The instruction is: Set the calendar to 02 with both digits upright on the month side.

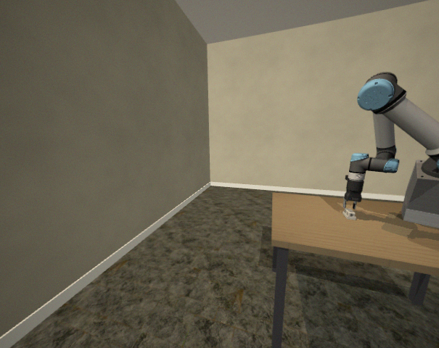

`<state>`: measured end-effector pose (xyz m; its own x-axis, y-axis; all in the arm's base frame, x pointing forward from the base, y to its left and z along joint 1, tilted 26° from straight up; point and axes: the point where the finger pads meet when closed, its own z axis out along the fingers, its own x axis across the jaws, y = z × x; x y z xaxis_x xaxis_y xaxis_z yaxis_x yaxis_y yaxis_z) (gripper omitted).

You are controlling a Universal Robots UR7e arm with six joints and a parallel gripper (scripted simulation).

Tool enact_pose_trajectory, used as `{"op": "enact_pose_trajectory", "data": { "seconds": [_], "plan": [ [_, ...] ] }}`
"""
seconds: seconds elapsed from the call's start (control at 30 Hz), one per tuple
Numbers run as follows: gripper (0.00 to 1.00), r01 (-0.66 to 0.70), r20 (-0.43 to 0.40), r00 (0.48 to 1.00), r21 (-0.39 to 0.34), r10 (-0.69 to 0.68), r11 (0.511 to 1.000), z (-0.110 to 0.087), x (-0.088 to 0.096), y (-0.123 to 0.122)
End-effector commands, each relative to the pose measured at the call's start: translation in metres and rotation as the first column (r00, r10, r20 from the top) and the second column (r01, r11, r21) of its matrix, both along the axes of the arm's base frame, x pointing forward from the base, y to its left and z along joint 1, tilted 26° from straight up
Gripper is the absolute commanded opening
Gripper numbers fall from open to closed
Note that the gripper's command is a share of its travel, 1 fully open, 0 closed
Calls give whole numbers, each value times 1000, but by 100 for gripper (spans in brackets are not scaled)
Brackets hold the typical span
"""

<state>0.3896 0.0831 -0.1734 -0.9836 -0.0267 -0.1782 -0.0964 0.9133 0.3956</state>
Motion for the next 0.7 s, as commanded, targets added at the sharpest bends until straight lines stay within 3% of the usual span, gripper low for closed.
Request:
{"op": "enact_pose_trajectory", "data": {
  "seconds": [0.0,0.67],
  "plan": [
    [90,0,1,1000,0,0,1000,0,0,0],
    [90,0,1,1000,0,0,1000,-4,1,2]
  ]
}}
